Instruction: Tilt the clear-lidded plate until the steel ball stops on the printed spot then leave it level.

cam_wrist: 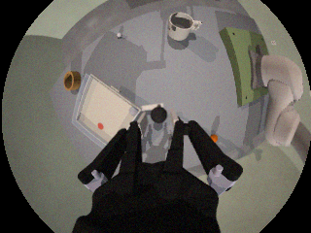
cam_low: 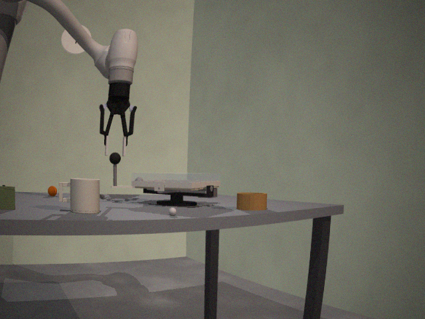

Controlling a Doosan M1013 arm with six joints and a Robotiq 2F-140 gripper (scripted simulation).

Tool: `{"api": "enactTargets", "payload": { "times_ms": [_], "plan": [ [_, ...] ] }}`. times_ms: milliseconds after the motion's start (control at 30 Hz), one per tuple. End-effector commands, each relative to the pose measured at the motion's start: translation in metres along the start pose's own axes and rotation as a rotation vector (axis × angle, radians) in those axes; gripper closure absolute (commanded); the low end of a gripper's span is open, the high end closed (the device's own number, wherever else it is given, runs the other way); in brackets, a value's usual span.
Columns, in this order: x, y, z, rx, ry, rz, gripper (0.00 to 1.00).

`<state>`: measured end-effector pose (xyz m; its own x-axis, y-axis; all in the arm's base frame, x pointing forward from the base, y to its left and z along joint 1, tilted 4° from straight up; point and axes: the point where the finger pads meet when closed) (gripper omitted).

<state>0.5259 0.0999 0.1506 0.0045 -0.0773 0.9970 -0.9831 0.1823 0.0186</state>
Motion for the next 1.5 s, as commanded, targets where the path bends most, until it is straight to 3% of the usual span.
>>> {"api": "enactTargets", "payload": {
  "times_ms": [0, 1467],
  "plan": [
    [-0.0016, 0.0000, 0.0000, 0.000, 0.000, 0.000, 0.64],
    [-0.0060, 0.0000, 0.0000, 0.000, 0.000, 0.000, 0.64]
  ]
}}
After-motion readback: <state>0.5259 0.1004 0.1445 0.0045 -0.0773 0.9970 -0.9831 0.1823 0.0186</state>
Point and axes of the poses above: the point where the finger pads meet when closed, its own x axis back along the fingers, its own y axis across the jaws, z = x × y, and after that the axes turned 8 degrees about -x, right-handed
